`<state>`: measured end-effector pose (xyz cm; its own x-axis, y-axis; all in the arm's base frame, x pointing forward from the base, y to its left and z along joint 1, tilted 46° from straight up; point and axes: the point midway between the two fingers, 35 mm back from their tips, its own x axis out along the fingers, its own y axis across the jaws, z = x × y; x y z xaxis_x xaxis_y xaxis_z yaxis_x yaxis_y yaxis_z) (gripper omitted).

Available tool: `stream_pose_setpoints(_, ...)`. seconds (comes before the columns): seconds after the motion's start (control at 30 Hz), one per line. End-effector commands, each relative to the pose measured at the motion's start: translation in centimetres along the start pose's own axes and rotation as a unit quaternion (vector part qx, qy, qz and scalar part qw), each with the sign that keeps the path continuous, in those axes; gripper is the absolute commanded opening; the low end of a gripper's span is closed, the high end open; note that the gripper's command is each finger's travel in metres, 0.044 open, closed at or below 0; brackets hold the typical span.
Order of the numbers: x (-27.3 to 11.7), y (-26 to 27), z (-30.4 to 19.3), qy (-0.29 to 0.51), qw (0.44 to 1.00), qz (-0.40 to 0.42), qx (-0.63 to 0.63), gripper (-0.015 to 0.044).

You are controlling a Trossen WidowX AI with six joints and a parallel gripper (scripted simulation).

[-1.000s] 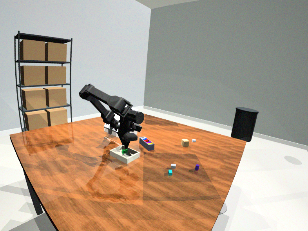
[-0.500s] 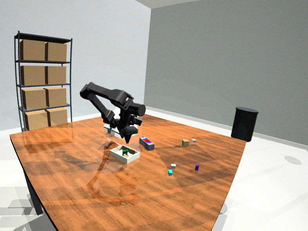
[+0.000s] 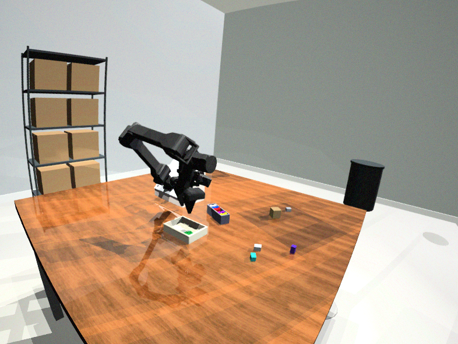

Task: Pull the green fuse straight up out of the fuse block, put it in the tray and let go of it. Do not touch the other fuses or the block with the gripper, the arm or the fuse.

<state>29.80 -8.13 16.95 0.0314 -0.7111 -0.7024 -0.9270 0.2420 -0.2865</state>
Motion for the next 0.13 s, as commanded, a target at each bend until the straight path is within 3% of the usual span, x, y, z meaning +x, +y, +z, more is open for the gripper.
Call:
stream_pose_setpoints(0.0, 0.03, 0.01, 0.0, 0.0, 1.0, 0.0, 0.0, 0.033)
stream_pose_setpoints(0.1, 0.03, 0.01, 0.0, 0.0, 1.0, 0.0, 0.0, 0.033)
